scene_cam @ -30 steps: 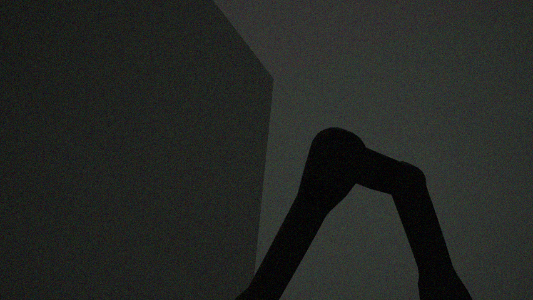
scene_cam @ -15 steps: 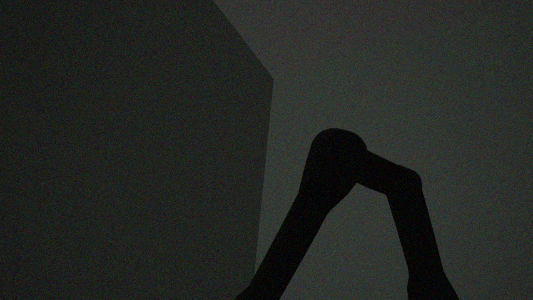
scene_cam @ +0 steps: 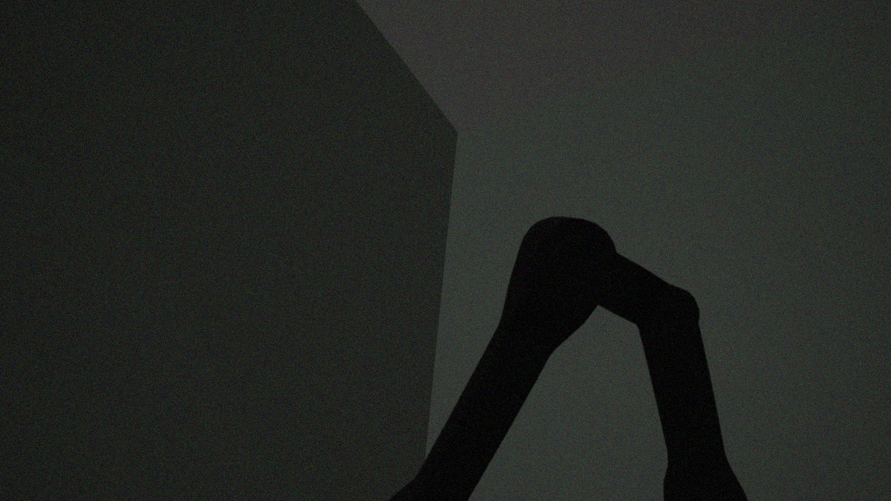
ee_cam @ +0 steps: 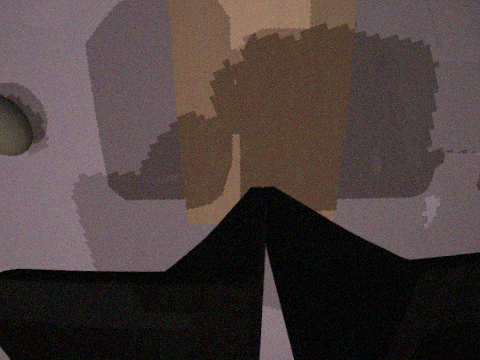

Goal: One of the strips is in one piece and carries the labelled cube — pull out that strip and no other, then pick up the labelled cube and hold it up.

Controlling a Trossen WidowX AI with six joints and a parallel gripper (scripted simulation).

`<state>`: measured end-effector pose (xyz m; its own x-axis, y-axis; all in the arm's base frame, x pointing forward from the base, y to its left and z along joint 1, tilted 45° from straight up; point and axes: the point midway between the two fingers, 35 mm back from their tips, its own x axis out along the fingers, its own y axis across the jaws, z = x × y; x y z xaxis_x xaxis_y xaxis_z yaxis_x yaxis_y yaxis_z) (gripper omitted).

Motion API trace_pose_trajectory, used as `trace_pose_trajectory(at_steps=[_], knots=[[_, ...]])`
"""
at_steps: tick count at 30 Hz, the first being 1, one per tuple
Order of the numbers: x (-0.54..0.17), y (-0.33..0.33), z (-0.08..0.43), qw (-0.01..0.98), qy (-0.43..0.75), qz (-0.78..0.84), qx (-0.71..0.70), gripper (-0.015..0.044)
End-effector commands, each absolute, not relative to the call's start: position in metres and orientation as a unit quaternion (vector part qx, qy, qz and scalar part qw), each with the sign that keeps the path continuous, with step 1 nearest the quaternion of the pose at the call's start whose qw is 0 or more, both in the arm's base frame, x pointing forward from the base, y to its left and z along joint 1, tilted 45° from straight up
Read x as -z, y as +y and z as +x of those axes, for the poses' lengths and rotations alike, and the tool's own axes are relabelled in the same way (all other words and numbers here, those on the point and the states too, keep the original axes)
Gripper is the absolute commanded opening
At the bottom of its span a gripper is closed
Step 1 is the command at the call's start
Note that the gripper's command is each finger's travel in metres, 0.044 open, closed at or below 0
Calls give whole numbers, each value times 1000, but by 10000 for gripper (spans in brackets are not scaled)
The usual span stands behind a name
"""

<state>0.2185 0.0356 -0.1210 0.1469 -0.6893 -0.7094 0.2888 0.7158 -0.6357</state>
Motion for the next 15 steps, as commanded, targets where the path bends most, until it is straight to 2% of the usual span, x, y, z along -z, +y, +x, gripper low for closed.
trace_pose_trajectory(at_steps=[1,15], knots=[[127,31,203,723,577,-180,336,0],[132,33,185,722,577,-180,336,0]])
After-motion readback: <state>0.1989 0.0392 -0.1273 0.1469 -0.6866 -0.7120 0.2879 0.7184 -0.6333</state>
